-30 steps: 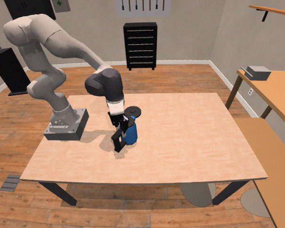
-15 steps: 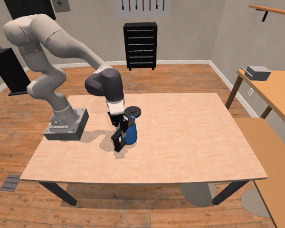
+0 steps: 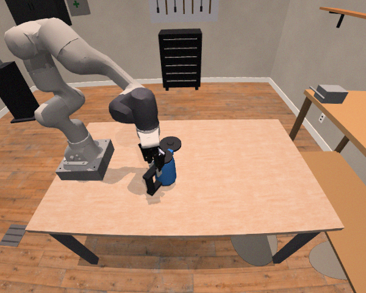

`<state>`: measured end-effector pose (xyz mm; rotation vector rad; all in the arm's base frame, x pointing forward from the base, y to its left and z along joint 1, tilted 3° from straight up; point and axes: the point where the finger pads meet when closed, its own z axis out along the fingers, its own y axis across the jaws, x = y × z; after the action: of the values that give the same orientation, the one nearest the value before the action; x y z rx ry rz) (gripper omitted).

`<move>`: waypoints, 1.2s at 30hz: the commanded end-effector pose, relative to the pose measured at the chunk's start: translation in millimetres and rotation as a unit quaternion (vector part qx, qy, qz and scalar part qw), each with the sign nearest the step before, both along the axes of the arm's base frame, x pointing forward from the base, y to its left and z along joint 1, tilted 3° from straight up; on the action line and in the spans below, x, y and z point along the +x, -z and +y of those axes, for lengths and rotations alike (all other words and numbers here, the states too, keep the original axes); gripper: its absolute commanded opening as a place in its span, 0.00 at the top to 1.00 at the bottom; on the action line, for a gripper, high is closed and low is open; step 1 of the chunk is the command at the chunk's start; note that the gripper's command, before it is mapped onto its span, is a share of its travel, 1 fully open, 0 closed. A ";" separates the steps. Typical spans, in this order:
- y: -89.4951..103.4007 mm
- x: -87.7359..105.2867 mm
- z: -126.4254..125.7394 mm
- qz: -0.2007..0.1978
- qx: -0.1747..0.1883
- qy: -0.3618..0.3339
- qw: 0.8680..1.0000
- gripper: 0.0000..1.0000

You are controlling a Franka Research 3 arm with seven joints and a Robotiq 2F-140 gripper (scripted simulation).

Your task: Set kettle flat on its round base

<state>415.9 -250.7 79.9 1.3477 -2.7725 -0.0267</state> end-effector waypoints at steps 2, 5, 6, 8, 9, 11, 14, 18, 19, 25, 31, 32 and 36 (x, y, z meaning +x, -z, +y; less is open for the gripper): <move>-4.3 4.6 0.0 -0.005 -0.002 0.000 1.000 1.00; -4.3 4.6 0.0 -0.005 -0.002 0.000 1.000 1.00; -4.3 4.6 0.0 -0.005 -0.002 0.000 1.000 1.00; -4.3 4.6 0.1 -0.005 -0.002 0.000 1.000 1.00; -4.3 4.6 0.1 -0.005 -0.002 0.000 1.000 1.00; -4.3 4.7 0.3 -0.005 -0.002 0.000 1.000 1.00; -4.3 4.7 0.8 -0.005 -0.002 0.000 1.000 1.00; -4.3 4.8 1.6 -0.005 -0.002 0.000 1.000 1.00; -4.3 4.8 1.6 -0.005 -0.002 0.000 1.000 1.00; -4.2 5.2 4.5 -0.005 -0.002 0.000 1.000 1.00; -4.1 5.8 9.3 -0.005 -0.002 0.000 1.000 1.00; -4.1 6.0 10.4 -0.005 -0.002 0.000 1.000 1.00; -4.1 6.3 12.7 -0.005 -0.002 0.000 1.000 1.00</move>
<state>418.2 -240.0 80.7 1.3623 -2.7656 -0.0270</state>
